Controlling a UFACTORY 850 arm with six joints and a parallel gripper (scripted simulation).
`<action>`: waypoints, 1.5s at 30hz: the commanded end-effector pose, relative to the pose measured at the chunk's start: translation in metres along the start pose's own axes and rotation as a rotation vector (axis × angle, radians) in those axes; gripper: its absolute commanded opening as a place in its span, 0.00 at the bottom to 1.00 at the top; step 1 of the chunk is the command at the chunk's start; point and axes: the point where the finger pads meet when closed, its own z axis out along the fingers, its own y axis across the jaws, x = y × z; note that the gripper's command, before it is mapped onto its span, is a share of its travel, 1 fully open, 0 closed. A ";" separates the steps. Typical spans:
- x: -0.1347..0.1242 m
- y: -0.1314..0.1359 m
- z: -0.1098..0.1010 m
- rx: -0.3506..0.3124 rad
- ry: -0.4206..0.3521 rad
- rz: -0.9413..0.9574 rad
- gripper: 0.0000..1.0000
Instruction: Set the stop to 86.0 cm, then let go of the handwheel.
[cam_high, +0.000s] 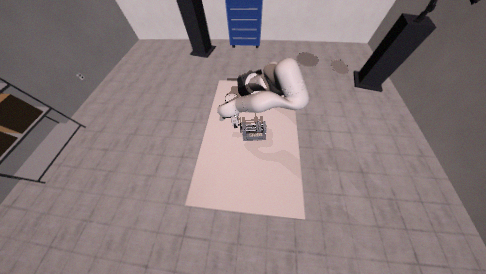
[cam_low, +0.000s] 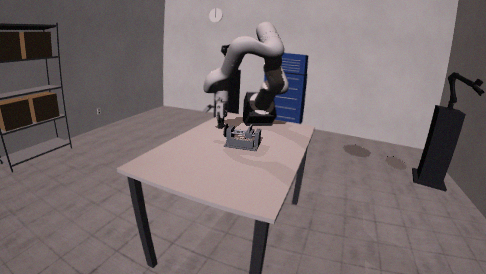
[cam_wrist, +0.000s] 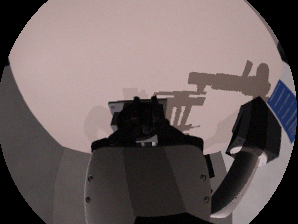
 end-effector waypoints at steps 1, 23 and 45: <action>0.000 0.004 0.002 0.000 0.001 0.000 0.06; 0.000 0.015 0.024 0.000 0.001 0.000 0.06; 0.000 -0.005 0.053 0.000 0.001 0.000 0.06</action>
